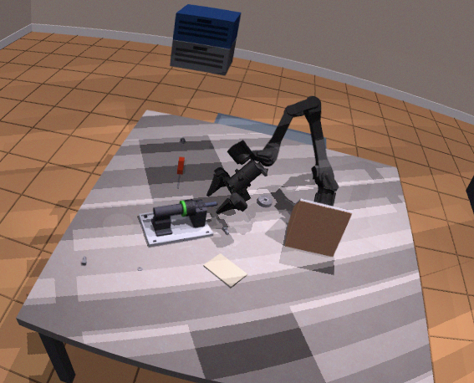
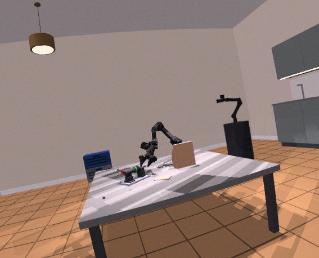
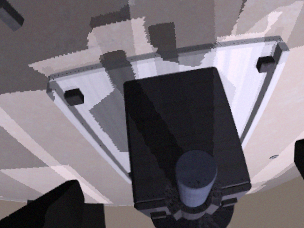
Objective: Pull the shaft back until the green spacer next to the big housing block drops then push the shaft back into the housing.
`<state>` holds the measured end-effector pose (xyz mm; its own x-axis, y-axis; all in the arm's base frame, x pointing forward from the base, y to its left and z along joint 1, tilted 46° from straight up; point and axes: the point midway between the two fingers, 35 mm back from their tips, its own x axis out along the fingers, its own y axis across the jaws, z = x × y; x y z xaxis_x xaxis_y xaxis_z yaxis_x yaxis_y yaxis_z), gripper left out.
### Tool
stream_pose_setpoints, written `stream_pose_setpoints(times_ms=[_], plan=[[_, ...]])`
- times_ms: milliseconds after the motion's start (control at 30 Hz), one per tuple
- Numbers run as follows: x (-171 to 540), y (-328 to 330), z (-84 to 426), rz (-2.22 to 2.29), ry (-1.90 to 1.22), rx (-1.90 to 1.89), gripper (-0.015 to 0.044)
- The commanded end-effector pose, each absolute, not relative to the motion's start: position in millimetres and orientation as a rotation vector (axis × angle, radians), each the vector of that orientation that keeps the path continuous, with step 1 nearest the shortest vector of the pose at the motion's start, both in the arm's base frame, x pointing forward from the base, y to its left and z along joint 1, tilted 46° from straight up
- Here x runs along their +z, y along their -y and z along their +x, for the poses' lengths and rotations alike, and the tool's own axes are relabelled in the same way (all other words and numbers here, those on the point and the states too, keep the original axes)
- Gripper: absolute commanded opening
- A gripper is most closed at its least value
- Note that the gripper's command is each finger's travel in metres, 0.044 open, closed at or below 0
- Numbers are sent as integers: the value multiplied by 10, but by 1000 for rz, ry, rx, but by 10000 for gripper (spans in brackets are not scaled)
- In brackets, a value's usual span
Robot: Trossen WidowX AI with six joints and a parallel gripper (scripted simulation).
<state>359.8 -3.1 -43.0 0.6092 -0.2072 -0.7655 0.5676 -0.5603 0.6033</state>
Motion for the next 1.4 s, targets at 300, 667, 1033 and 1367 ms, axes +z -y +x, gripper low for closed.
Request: stream_pose_setpoints(times_ms=[300,667,1033,1367], plan=[[-530,59,3673,1909,-291,-1050,440],[-530,59,3673,1909,-291,-1050,440],[-530,59,3673,1909,-291,-1050,440],[-541,62,3682,1909,-291,-1050,440]])
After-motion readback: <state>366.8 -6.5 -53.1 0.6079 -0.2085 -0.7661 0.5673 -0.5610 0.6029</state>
